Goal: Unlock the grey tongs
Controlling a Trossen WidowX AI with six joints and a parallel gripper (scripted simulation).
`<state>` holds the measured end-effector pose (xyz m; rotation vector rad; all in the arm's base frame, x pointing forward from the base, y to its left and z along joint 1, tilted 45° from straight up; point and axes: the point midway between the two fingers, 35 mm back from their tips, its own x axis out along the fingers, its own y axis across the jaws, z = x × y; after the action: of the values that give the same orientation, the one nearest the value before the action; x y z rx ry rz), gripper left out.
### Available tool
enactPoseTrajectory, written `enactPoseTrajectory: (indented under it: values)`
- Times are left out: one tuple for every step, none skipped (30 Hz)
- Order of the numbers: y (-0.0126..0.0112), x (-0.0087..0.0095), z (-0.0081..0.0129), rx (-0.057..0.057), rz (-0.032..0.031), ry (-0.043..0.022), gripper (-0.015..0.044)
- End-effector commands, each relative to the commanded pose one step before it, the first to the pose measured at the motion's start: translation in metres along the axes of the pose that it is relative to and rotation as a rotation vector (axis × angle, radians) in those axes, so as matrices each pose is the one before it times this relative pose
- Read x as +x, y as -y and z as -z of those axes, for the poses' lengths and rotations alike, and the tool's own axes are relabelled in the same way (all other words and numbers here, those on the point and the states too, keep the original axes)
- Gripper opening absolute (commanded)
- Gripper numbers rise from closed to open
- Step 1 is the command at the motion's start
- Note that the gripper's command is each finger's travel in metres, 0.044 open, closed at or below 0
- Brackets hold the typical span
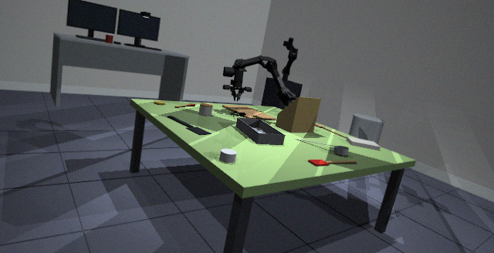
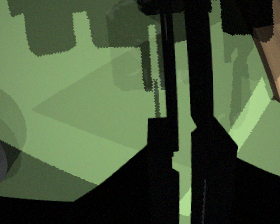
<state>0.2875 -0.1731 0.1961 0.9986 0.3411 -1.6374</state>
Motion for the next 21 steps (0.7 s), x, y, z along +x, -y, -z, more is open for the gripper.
enactPoseTrajectory:
  values:
    - [0.00632, -0.00219, -0.01795, -0.0598, -0.00837, -0.01186, -0.015]
    - [0.00197, 0.00028, -0.0045, -0.0184, 0.00056, -0.00181, -0.015]
    - [0.00215, 0.00027, -0.00435, -0.0185, 0.00037, -0.00168, -0.015]
    - [0.00224, 0.00019, -0.00434, -0.0184, 0.00023, -0.00157, -0.015]
    - [0.00237, 0.00015, -0.00425, -0.0184, 0.00009, -0.00143, -0.015]
    - [0.0025, 0.00015, -0.00421, -0.017, -0.0008, -0.00046, -0.015]
    - [0.00262, 0.00006, -0.00406, -0.0185, -0.00015, -0.00114, -0.015]
    - [0.00274, 0.00002, -0.00397, -0.0186, -0.00027, -0.00098, -0.015]
    - [0.00285, -0.00002, -0.00386, -0.0186, -0.00038, -0.00082, -0.015]
    - [0.00296, -0.00007, -0.00375, -0.0186, -0.00048, -0.00065, -0.015]
    - [0.00307, -0.00011, -0.00364, -0.0187, -0.00057, -0.00048, -0.015]
    - [0.00317, -0.00015, -0.00353, -0.0187, -0.00065, -0.0003, -0.015]
    - [0.00327, -0.00019, -0.00341, -0.0188, -0.00071, -0.00011, -0.015]
    - [0.00336, -0.00023, -0.00329, -0.0188, -0.00076, 0.00008, -0.015]
    - [0.00345, -0.00027, -0.00316, -0.0188, -0.0008, 0.00027, -0.015]
    - [0.00349, -0.00037, -0.00309, -0.0183, -0.00133, 0.00047, -0.015]
    - [0.00361, -0.00035, -0.00291, -0.019, -0.00084, 0.00066, -0.015]
    - [0.00368, -0.00039, -0.00278, -0.019, -0.00084, 0.00086, -0.015]
    - [0.00375, -0.00043, -0.00264, -0.0191, -0.00083, 0.00105, -0.015]
    - [0.00382, -0.00047, -0.00251, -0.0191, -0.00081, 0.00125, -0.015]
    - [0.00387, -0.00051, -0.00237, -0.0192, -0.00078, 0.00144, -0.015]
